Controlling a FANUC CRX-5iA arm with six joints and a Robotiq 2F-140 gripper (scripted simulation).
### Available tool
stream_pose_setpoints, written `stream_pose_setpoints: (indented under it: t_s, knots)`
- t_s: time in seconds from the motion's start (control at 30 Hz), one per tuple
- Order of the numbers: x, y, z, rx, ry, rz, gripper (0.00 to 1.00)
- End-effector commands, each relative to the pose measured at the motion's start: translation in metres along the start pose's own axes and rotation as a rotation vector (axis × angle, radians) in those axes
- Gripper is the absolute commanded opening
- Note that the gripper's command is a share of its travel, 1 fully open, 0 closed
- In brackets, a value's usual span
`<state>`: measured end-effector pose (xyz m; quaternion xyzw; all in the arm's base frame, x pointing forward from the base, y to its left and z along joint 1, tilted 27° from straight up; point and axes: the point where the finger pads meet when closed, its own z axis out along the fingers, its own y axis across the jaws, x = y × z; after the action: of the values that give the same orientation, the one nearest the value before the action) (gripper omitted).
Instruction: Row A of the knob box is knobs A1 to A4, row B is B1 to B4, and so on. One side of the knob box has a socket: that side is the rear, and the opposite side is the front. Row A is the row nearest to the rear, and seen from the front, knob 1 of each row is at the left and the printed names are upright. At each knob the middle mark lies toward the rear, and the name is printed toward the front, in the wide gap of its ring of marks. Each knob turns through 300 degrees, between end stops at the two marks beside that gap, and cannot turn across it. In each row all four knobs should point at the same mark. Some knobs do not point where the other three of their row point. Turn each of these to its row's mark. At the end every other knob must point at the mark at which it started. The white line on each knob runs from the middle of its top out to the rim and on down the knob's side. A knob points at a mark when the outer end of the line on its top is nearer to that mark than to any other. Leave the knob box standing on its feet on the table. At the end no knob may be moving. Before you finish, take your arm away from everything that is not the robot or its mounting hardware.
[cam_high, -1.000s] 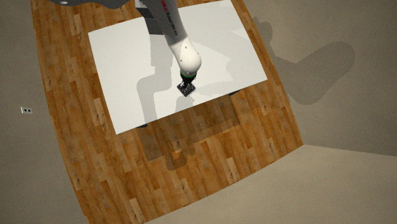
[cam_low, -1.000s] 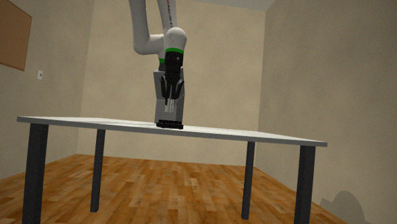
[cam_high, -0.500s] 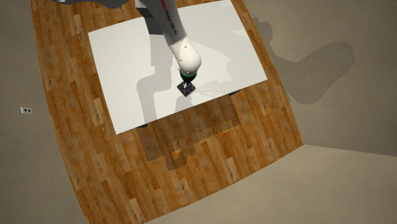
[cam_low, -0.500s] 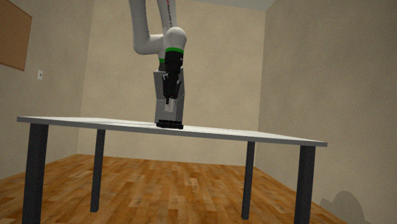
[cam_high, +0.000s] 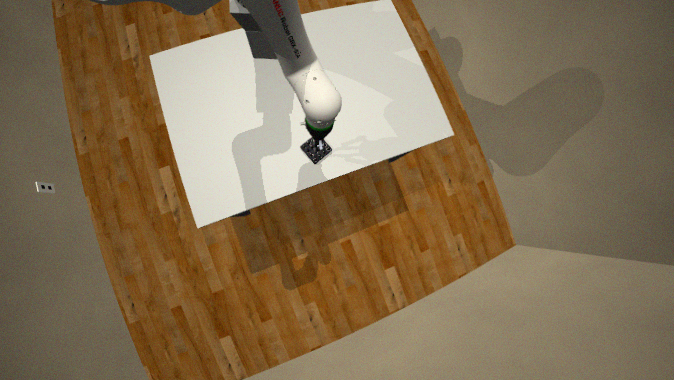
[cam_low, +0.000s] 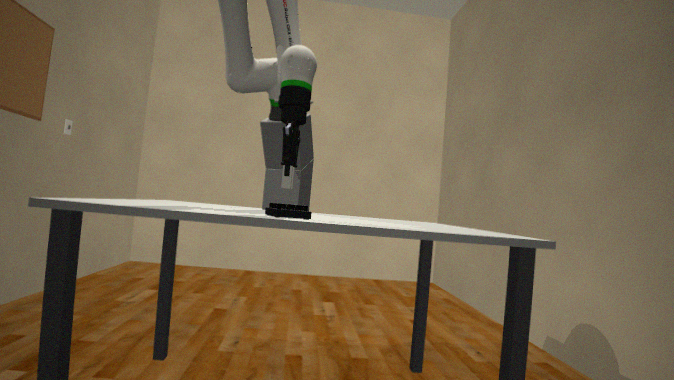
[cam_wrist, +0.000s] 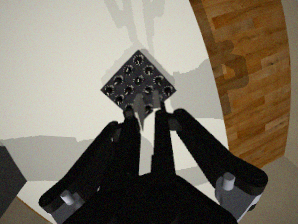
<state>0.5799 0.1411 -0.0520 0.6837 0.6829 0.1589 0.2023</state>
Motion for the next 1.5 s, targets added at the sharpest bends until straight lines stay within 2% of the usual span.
stream_pose_setpoints:
  t_s: [0.0, 0.27, 0.47, 1.47]
  knots:
    - [0.0001, 0.0001, -0.0011, 0.052, -0.012, -0.147, 0.12]
    - [0.0001, -0.0001, -0.0025, 0.053, -0.006, -0.394, 0.12]
    - [0.0001, -0.0002, -0.0029, 0.054, -0.004, -0.455, 0.12]
    - [0.0001, -0.0002, -0.0029, 0.054, -0.004, -0.466, 0.12]
